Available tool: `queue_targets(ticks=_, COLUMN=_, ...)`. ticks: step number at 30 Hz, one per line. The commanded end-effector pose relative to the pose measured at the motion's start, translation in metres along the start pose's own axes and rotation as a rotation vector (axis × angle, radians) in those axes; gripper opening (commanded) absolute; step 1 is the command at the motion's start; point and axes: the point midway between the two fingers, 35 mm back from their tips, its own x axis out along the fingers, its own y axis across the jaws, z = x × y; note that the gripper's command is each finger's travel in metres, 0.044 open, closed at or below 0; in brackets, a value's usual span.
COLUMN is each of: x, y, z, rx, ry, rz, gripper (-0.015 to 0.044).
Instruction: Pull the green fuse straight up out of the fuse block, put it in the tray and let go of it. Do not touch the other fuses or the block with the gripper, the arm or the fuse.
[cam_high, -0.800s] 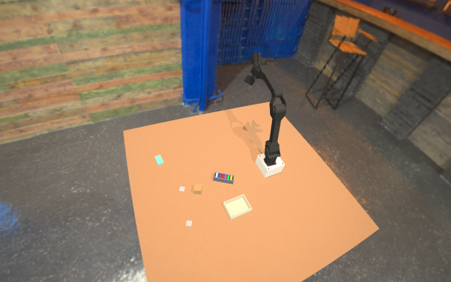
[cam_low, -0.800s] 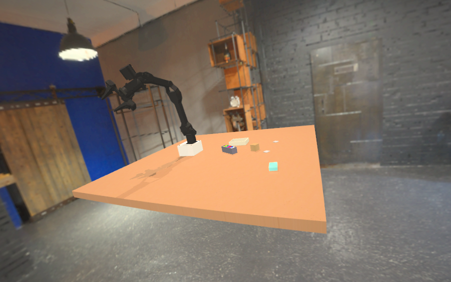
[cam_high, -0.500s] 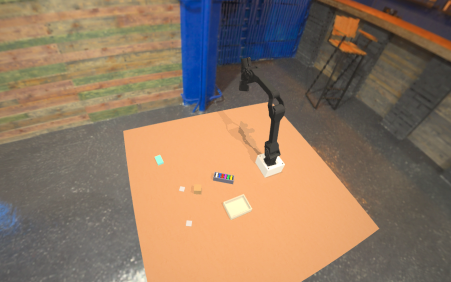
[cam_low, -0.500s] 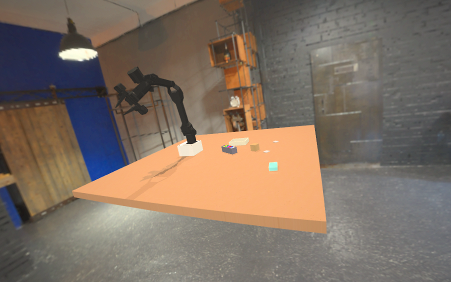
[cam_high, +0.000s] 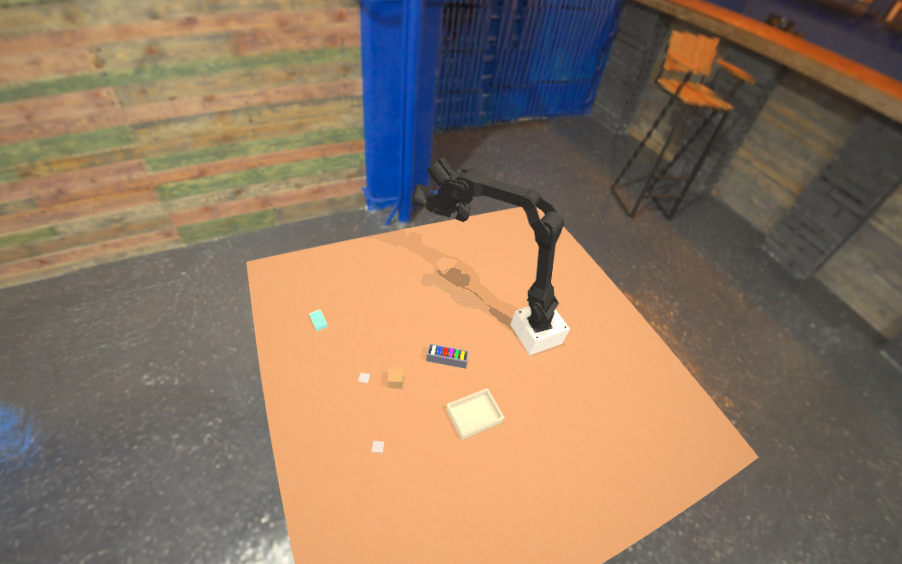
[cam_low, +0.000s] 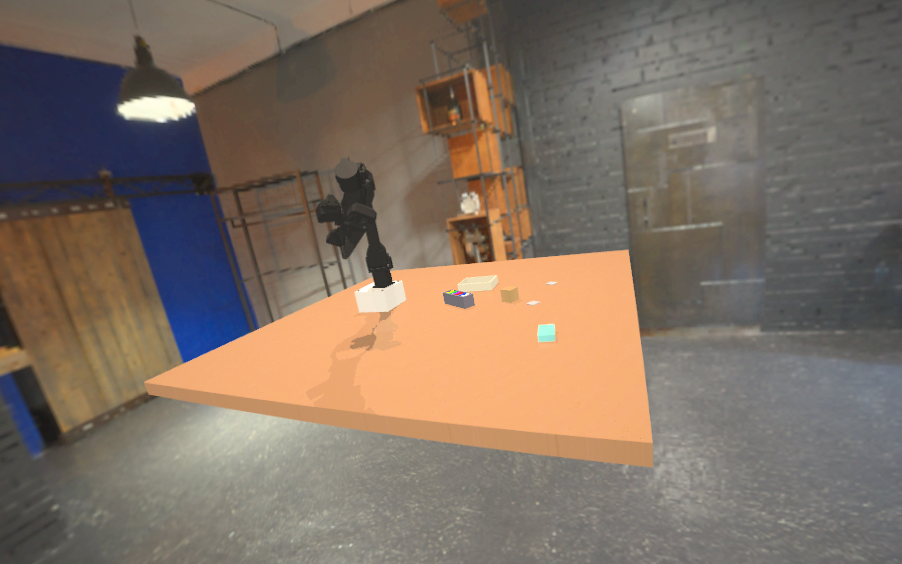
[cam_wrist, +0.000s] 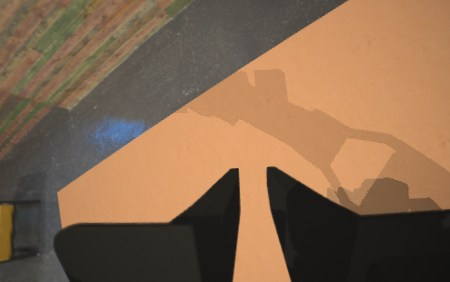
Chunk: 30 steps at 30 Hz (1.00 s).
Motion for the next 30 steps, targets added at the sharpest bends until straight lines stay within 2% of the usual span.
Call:
queue_targets(ticks=1, x=-0.003, y=0.011, z=-0.074, rx=-0.412, ry=0.130, rz=0.036, gripper=0.0065)
queue_targets(ticks=9, x=-0.019, y=0.003, z=-0.200, rx=-1.152, ry=0.330, rz=0.161, gripper=0.0065)
queue_targets(ticks=18, x=-0.054, y=-0.048, z=-0.321, rx=-1.992, ry=0.509, rz=0.406, gripper=0.0065)
queue_targets(ticks=27, x=-0.093, y=-0.130, z=-0.401, rx=-2.799, ry=0.634, rz=0.772, gripper=0.0065)
queue_targets(ticks=30, x=-0.095, y=-0.135, z=-0.406, rx=-2.866, ry=0.642, rz=0.811, gripper=0.0065)
